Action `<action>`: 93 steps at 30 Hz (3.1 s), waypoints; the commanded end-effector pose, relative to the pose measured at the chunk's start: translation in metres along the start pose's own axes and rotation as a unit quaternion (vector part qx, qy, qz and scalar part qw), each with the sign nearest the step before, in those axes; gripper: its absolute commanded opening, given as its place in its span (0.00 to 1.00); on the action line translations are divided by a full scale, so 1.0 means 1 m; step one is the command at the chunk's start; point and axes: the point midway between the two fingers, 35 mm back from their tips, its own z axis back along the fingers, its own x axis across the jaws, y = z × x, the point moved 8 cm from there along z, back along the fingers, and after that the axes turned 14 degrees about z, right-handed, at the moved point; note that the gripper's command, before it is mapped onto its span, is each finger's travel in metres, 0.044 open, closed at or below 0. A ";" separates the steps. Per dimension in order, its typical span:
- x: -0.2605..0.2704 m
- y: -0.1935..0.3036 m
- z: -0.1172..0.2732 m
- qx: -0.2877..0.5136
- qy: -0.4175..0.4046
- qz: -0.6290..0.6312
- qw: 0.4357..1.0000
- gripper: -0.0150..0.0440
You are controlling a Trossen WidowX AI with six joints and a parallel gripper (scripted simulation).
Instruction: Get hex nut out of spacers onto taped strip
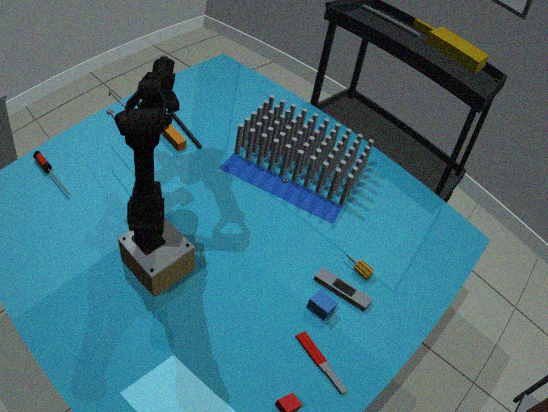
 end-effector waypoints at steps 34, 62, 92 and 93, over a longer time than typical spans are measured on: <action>-0.071 0.068 -0.040 0.026 0.079 0.117 0.990 0.25; -0.072 0.057 -0.067 0.026 0.079 0.117 0.990 0.25; -0.074 0.044 -0.094 0.026 0.079 0.117 0.990 0.25; -0.074 0.044 -0.095 0.026 0.079 0.117 0.990 0.25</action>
